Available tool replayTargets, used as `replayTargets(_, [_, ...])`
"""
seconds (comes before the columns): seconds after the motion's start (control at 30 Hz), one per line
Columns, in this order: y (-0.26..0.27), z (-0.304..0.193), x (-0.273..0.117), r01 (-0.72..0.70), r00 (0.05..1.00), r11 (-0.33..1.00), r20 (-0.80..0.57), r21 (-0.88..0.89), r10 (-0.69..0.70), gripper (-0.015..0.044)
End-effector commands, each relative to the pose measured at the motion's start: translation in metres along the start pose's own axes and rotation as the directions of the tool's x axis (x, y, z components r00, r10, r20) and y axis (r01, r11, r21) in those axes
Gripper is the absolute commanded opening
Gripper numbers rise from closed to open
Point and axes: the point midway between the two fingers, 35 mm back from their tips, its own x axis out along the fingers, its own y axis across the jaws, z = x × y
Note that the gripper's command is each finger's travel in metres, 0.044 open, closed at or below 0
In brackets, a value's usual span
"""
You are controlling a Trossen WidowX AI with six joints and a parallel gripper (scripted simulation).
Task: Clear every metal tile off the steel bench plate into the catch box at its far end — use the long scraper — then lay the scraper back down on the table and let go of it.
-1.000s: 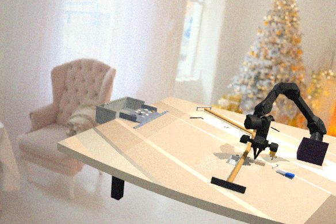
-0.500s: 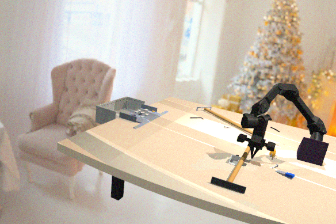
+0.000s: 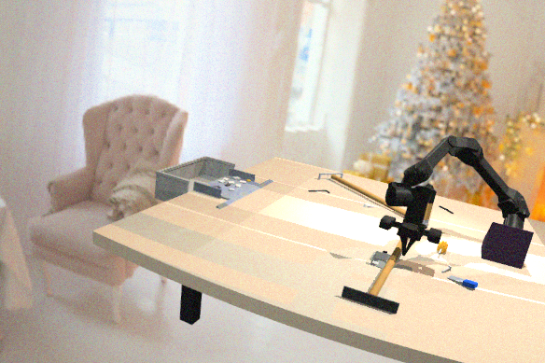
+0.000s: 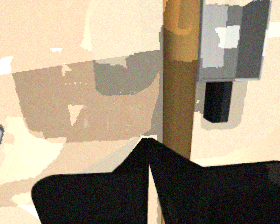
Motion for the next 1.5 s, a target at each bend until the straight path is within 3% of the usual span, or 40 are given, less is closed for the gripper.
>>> replayTargets(0.0, [-0.002,0.000,0.003,-0.003,1.000,1.000,-0.008,-0.008,0.003,0.0000])
replayTargets(1.47, [-0.047,0.000,0.003,-0.001,1.000,1.000,-0.009,-0.006,0.001,0.0000])
